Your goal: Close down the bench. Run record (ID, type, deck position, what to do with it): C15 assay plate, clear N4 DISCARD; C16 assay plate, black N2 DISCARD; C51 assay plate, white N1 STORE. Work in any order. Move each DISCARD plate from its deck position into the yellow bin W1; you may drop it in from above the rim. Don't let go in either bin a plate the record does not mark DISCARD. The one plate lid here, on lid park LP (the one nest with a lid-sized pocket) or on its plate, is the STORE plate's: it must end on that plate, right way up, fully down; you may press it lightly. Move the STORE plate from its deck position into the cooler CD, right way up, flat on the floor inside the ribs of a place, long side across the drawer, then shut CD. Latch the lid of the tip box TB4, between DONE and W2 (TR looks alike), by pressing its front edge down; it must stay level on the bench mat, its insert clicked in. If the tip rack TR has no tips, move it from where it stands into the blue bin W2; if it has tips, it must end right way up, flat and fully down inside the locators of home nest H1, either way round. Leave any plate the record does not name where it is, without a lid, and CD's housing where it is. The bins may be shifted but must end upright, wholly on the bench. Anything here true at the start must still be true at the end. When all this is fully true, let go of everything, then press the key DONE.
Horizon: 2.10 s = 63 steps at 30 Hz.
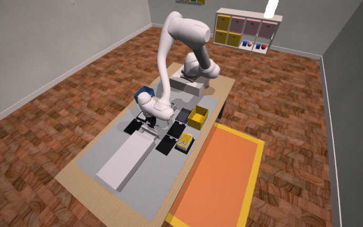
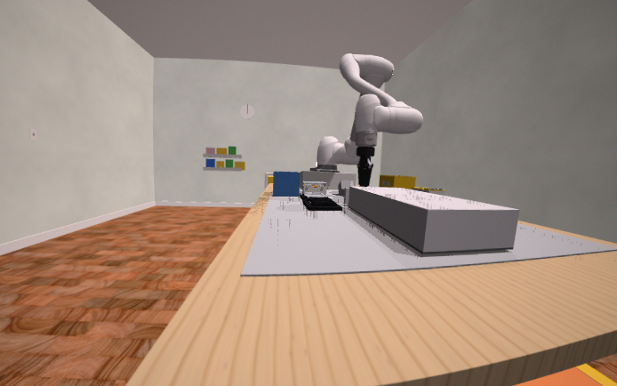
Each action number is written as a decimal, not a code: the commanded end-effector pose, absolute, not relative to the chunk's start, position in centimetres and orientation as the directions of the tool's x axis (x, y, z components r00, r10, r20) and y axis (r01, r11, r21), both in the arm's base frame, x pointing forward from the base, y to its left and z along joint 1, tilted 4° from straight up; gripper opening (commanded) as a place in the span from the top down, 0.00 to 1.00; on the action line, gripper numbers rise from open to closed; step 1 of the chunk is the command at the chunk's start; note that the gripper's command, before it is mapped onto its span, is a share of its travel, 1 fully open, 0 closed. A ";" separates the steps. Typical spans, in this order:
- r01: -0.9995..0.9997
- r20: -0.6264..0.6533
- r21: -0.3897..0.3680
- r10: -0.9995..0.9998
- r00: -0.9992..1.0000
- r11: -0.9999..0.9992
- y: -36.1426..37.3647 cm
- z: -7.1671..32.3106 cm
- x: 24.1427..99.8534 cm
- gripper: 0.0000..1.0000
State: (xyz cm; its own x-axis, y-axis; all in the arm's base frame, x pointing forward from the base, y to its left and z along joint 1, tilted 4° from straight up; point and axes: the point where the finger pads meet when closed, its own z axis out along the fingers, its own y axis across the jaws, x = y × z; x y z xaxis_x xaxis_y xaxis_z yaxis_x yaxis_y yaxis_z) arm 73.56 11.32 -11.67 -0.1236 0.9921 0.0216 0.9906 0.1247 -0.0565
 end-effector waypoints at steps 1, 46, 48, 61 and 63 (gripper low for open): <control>0.990 0.020 -0.058 0.992 -0.127 0.128 11.6 -11.7 73.7 1.00; 0.990 0.020 -0.058 0.992 -0.127 0.128 11.9 -11.9 76.4 1.00; 0.990 0.020 -0.058 0.992 -0.127 0.128 12.0 -11.9 76.7 1.00; 0.990 0.020 -0.058 0.992 -0.127 0.128 12.1 -11.9 77.4 1.00; 0.990 0.020 -0.058 0.992 -0.127 0.128 12.1 -11.9 77.4 1.00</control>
State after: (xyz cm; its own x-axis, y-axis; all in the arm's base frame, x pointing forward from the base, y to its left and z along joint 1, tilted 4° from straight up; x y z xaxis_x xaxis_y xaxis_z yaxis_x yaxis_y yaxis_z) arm 77.30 11.80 -11.88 -0.1234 0.9921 0.0219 0.9906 0.1244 -0.0564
